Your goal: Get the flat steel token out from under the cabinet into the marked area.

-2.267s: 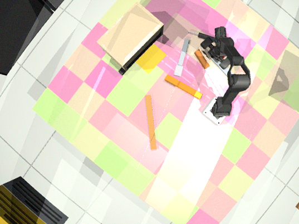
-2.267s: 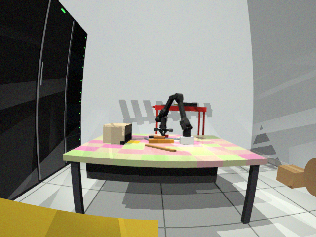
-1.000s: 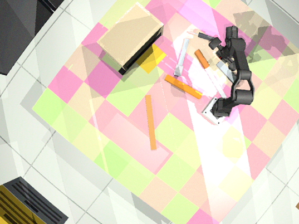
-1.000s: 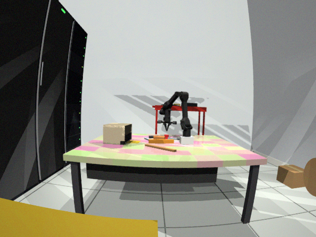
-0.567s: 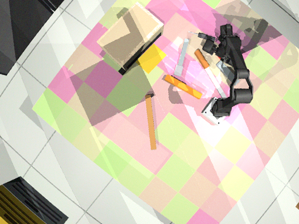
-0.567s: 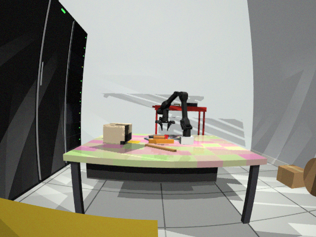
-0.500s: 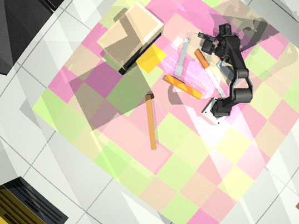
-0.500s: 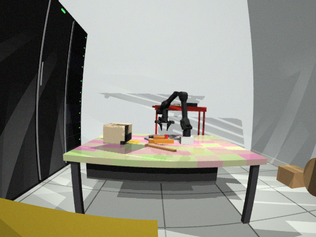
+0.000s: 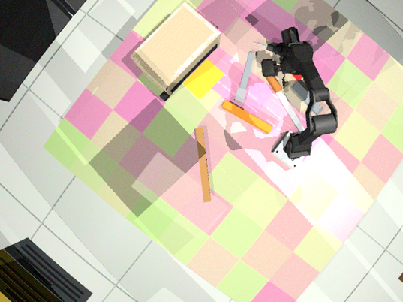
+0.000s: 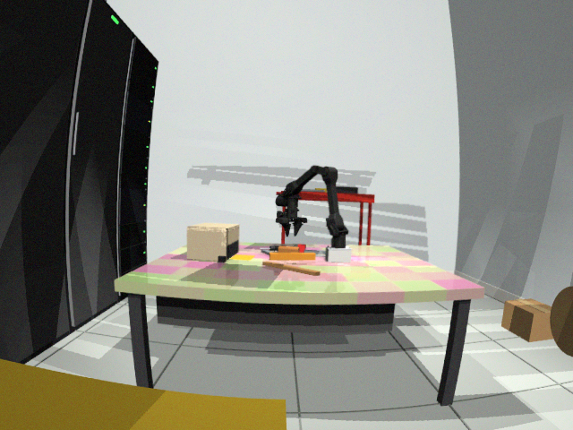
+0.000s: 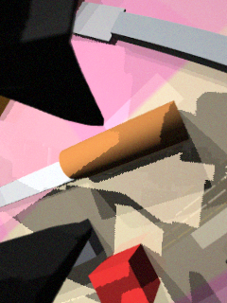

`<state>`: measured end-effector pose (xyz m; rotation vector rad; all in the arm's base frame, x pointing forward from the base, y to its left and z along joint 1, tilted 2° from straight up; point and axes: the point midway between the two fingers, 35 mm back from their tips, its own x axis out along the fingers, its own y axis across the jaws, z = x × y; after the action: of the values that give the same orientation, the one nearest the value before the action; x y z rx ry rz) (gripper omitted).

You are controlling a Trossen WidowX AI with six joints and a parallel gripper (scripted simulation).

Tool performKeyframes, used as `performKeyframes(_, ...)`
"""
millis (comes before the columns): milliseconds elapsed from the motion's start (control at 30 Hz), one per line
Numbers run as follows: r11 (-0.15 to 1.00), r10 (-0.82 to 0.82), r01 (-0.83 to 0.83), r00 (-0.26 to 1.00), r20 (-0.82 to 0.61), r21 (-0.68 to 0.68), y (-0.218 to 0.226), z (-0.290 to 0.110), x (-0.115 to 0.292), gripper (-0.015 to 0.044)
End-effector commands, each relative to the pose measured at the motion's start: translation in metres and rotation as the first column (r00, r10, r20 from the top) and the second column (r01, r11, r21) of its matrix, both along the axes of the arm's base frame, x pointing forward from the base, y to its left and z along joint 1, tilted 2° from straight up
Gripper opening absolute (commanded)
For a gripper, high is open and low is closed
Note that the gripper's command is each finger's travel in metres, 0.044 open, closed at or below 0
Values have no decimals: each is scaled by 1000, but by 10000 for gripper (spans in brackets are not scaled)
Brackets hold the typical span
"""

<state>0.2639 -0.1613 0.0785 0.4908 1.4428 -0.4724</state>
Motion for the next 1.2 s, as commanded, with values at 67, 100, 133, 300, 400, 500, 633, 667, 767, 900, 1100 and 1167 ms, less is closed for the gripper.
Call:
performKeyframes(67,976,219,-219,976,-10,-14,10,3,13,270)
performKeyframes(100,968,251,-251,968,-11,-16,12,3,15,270)
performKeyframes(133,959,282,-282,959,-12,-18,14,4,17,270)
performKeyframes(300,903,428,-428,904,-18,-25,22,6,25,270)
performKeyframes(400,894,447,-447,895,-19,-25,23,6,27,270)
performKeyframes(500,894,447,-447,895,-19,-25,23,6,27,270)
performKeyframes(633,894,447,-447,895,-19,-25,23,1,28,270)
performKeyframes(667,894,447,-447,895,-19,-25,23,-4,28,270)
performKeyframes(767,894,447,-447,895,-19,-25,22,-24,31,270)
performKeyframes(900,894,447,-447,895,-19,-25,22,-34,32,270)
performKeyframes(1100,894,447,-447,895,-19,-25,22,-35,31,270)
performKeyframes(1167,894,447,-447,895,-19,-25,22,-37,31,270)
